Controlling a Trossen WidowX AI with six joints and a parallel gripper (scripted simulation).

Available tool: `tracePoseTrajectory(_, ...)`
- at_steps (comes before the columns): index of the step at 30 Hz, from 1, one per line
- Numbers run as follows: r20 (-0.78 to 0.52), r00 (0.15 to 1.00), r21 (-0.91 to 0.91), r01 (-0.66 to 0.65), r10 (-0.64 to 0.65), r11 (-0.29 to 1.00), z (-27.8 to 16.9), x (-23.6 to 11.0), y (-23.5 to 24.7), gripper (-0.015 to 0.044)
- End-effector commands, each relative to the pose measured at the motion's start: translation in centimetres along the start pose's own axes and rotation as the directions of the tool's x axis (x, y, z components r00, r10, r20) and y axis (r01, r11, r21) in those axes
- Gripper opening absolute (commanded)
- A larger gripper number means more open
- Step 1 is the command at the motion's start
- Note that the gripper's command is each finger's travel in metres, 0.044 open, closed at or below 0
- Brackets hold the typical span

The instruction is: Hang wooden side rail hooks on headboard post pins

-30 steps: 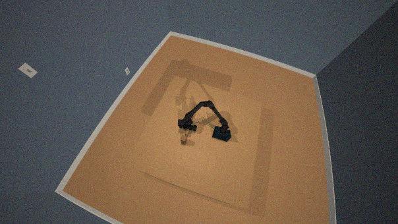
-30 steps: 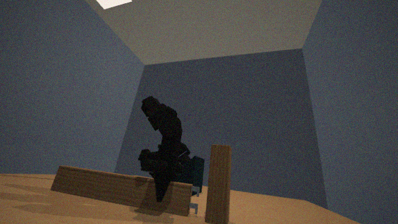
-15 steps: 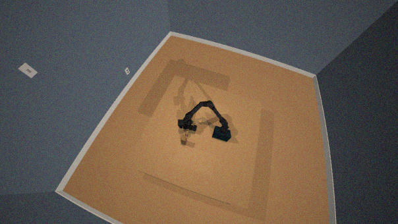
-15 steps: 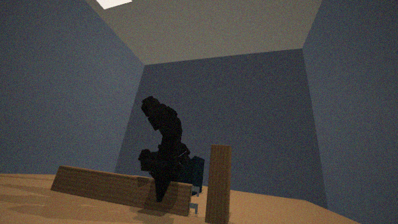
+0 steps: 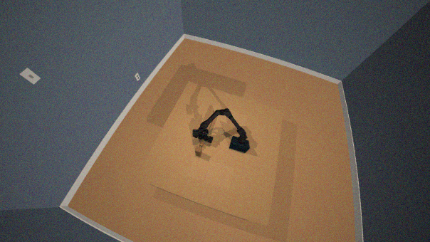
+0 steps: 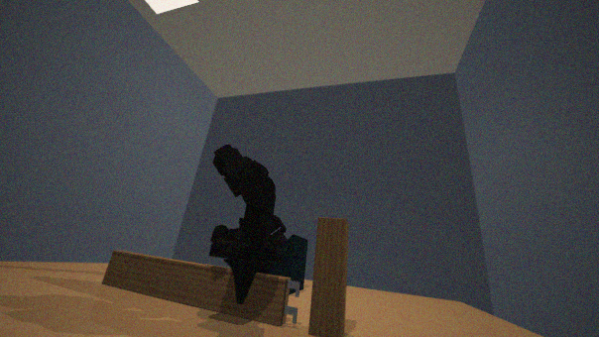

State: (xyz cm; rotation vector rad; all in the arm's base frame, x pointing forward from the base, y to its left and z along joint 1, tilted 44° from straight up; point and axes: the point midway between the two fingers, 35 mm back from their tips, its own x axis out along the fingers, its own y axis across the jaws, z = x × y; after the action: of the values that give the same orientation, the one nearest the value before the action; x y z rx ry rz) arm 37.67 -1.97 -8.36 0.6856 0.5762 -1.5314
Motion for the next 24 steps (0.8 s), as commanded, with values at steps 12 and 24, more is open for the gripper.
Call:
tracePoseTrajectory(12,0.001,1.000,0.029,-0.002,0.002,1.000,0.15,-0.01,-0.63,0.0000)
tracePoseTrajectory(24,-0.001,1.000,0.020,-0.003,0.003,1.000,0.07,0.02,-0.67,0.0000)
